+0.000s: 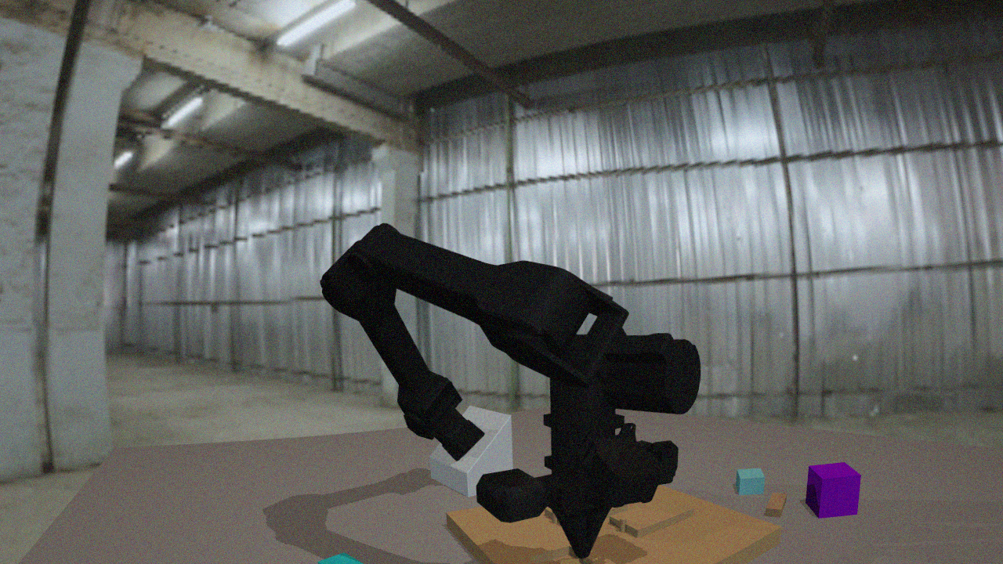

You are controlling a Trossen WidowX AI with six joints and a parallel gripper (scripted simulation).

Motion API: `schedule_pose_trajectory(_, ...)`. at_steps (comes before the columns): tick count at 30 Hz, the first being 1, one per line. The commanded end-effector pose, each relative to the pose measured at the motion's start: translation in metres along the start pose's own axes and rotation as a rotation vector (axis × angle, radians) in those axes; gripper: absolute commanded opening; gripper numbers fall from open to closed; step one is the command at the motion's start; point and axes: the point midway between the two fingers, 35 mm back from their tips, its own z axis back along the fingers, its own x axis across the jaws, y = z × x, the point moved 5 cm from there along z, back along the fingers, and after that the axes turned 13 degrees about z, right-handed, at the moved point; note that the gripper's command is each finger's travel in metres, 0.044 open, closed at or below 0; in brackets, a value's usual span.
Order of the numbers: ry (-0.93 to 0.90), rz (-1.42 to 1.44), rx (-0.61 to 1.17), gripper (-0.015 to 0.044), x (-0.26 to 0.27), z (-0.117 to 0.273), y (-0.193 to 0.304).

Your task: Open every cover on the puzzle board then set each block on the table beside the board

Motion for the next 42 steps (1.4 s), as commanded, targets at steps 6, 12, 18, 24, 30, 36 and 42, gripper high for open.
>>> schedule_pose_trajectory(6,0.001,-0.006,-0.001,0.0000,0.000,0.013,-0.002)
schedule_pose_trajectory(12,0.001,-0.006,-0.001,0.0000,0.000,0.021,-0.003)
schedule_pose_trajectory(18,0.001,-0.006,-0.001,0.0000,-0.001,0.028,-0.004)
schedule_pose_trajectory(24,-0.008,0.187,-0.002,0.0000,0.020,0.029,0.013)
schedule_pose_trajectory(30,-0.018,0.440,-0.006,0.0000,0.044,0.036,0.037)
schedule_pose_trajectory(36,-0.023,0.698,-0.009,0.0000,0.066,0.041,0.064)
schedule_pose_trajectory(42,-0.024,0.956,-0.010,0.0000,0.084,0.043,0.094)
